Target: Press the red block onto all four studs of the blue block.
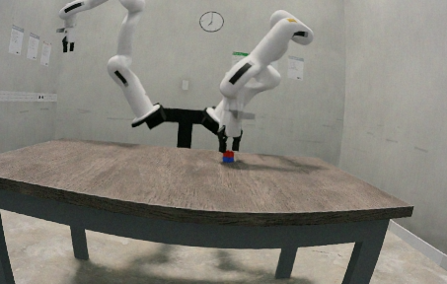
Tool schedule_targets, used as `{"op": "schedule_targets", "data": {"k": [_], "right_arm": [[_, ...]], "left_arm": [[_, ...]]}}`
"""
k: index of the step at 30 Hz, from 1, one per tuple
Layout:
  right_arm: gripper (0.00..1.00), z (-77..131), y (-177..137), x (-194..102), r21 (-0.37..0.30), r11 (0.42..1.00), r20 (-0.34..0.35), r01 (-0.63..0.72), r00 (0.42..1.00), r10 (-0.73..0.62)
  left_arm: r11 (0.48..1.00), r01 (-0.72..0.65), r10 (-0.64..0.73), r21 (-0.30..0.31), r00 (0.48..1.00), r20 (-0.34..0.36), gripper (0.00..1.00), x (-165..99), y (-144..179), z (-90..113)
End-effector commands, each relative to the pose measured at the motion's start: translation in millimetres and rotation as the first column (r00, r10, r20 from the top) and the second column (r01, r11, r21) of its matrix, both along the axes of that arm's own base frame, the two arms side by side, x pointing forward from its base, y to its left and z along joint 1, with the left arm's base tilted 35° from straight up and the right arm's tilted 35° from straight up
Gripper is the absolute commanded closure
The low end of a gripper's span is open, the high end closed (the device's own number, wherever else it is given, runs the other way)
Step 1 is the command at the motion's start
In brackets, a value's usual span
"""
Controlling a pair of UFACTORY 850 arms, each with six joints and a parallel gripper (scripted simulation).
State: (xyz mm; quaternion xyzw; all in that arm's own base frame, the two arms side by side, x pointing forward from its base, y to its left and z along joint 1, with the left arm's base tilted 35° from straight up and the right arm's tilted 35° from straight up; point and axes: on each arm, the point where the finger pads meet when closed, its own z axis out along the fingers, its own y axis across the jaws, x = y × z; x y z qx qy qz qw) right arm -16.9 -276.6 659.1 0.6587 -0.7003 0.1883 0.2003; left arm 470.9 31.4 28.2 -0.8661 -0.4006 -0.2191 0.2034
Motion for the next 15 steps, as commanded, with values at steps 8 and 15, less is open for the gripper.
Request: {"op": "schedule_targets", "data": {"k": [8,15], "right_arm": [[0.00,0.9,0.1,0.0,-0.002,1.000,0.000,0.000,1.000,0.000],[0.00,0.9,0.1,0.0,-0.002,1.000,0.000,0.000,1.000,0.000]], "left_arm": [[1.000,0.001,-0.001,0.000,1.000,0.001,0.00,-1.4,-5.4,8.2],[1.000,0.001,-0.001,0.000,1.000,0.001,0.00,-1.4,-5.4,8.2]]}}
